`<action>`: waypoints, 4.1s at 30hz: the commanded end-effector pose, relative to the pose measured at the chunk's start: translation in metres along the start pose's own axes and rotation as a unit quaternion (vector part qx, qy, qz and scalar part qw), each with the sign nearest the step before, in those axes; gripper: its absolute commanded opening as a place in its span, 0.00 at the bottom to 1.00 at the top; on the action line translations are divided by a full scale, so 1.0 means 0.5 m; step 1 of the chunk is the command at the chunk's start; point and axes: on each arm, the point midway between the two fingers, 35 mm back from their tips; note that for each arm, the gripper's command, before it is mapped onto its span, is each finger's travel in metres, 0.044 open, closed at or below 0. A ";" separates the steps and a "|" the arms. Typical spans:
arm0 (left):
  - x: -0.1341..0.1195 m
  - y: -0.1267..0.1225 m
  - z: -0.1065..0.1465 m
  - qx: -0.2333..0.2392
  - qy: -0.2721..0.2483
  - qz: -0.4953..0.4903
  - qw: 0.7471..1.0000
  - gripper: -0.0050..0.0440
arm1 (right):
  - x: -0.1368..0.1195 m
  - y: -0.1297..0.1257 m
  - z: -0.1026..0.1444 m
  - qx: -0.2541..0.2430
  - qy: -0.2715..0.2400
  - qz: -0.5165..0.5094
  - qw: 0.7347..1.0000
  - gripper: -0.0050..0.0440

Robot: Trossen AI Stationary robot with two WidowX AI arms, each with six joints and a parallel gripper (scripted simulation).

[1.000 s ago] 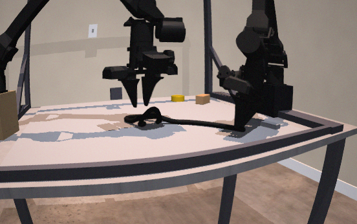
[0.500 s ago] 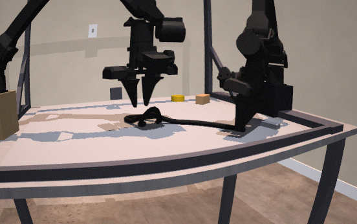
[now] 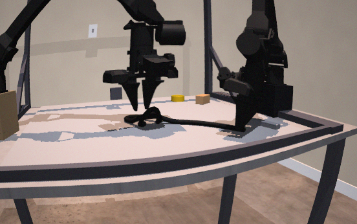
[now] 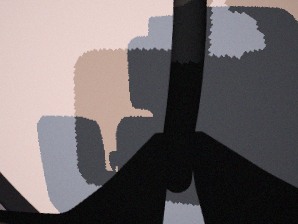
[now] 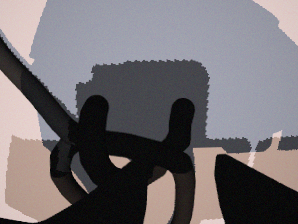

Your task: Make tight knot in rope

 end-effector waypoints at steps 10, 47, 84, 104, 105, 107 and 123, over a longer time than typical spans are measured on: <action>0.004 0.011 0.006 0.009 -0.004 -0.004 1.000 0.19 | 0.008 0.007 -0.014 0.009 -0.010 -0.002 1.000 0.39; 0.004 0.011 0.006 0.009 -0.004 -0.004 1.000 0.19 | 0.008 0.008 -0.071 0.009 -0.010 -0.002 1.000 0.39; 0.004 0.011 0.006 0.009 -0.004 -0.004 1.000 0.19 | 0.008 0.008 -0.076 0.009 -0.010 -0.002 1.000 0.20; 0.004 0.011 0.006 0.009 -0.004 -0.004 1.000 0.19 | 0.008 0.008 -0.076 0.009 -0.010 -0.002 1.000 0.16; 0.004 0.011 0.006 0.009 -0.004 -0.004 1.000 0.19 | 0.008 0.008 -0.076 0.009 -0.010 -0.002 1.000 0.16; 0.004 0.011 0.006 0.009 -0.004 -0.004 1.000 0.19 | 0.008 0.008 -0.075 0.009 -0.010 -0.002 1.000 0.16; 0.004 0.011 0.006 0.009 -0.004 -0.004 1.000 0.19 | 0.007 0.007 0.003 0.009 -0.010 -0.002 1.000 0.16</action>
Point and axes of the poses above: on each arm, the point midway between the two fingers, 35 mm back from their tips, its own z axis back along the fingers, its own y axis across the jaws, x = y × z, and after that the axes turned 12 degrees about z, right-handed
